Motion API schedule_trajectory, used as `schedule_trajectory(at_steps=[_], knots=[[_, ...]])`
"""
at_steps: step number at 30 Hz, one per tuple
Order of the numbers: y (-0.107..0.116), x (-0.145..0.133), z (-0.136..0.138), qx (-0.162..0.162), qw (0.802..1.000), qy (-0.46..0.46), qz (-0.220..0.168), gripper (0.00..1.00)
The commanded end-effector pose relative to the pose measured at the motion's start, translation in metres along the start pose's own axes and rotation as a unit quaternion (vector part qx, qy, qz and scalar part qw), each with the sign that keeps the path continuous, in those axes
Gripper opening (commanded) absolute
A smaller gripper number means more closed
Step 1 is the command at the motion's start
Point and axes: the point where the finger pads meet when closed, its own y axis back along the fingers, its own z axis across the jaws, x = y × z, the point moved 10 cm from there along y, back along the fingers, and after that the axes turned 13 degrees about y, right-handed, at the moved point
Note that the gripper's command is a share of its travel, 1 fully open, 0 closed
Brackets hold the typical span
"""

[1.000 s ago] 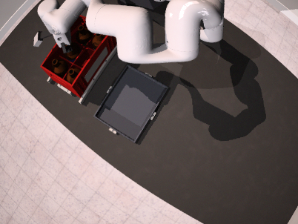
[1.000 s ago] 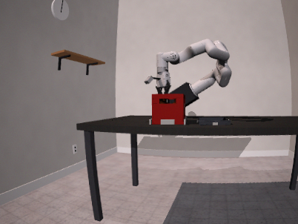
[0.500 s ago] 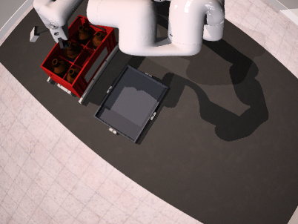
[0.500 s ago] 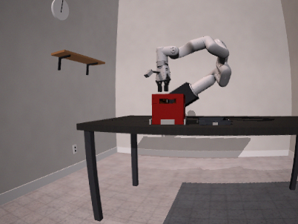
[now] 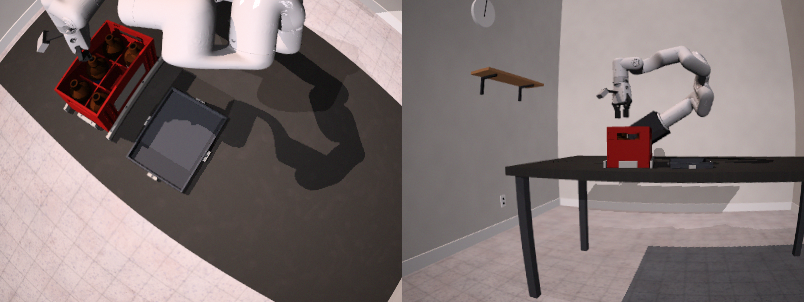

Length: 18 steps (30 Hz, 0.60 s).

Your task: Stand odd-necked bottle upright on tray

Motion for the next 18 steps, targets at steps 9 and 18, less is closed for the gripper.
schedule_trajectory(at_steps=[9,18], knots=[[0.0040,0.0006,-0.0002,0.000,1.000,0.001,0.002,0.00],[0.0040,0.0006,-0.0002,0.000,1.000,0.001,0.002,0.00]])
